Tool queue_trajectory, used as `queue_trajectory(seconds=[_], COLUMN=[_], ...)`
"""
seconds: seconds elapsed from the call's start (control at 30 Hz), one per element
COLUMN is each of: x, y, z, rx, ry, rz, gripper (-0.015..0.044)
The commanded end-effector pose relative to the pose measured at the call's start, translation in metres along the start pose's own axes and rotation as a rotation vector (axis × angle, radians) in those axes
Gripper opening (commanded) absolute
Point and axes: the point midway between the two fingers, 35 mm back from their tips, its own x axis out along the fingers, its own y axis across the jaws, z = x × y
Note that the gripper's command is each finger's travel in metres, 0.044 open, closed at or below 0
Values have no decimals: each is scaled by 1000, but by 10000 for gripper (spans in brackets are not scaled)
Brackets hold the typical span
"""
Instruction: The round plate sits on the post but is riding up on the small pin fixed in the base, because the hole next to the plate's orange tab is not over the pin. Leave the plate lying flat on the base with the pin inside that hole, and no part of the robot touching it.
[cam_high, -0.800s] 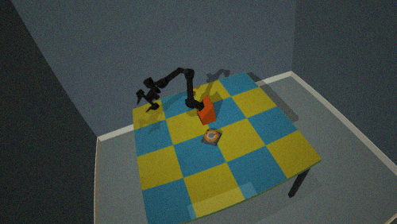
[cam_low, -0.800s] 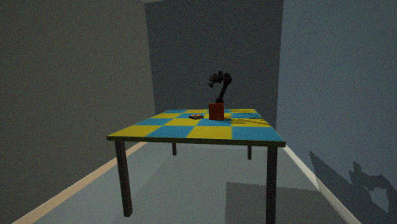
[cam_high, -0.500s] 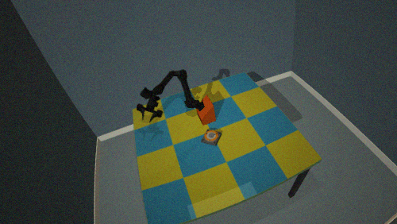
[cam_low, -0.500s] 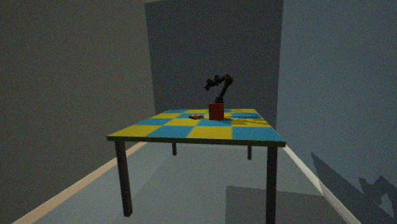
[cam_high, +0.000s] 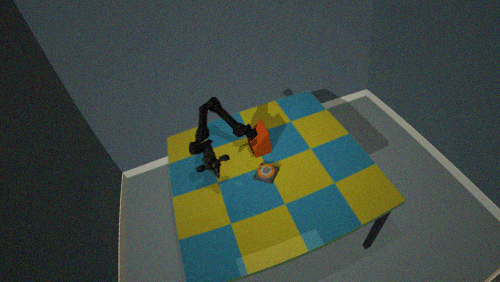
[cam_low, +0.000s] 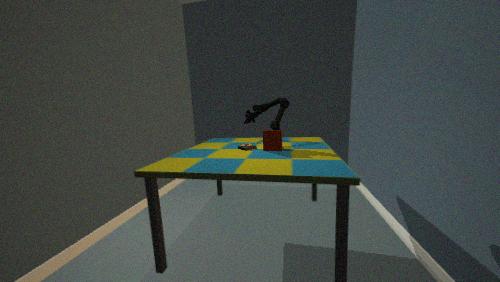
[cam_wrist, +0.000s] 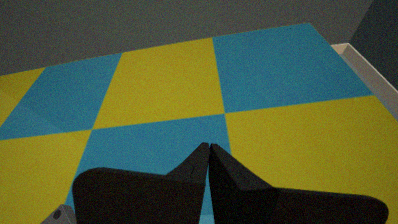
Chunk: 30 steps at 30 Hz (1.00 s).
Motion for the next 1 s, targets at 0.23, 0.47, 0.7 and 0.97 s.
queue_trajectory(seconds=[0.23, 0.47, 0.7, 0.97], x=[74, 73, 48, 45], y=[149, 231, 285, 289], z=[-78, -134, -185, -190], rx=[118, 1, -195, -222], ry=[542, 817, 922, 923], rz=[159, 57, -128, -154], gripper=[0, 0, 0, 0])
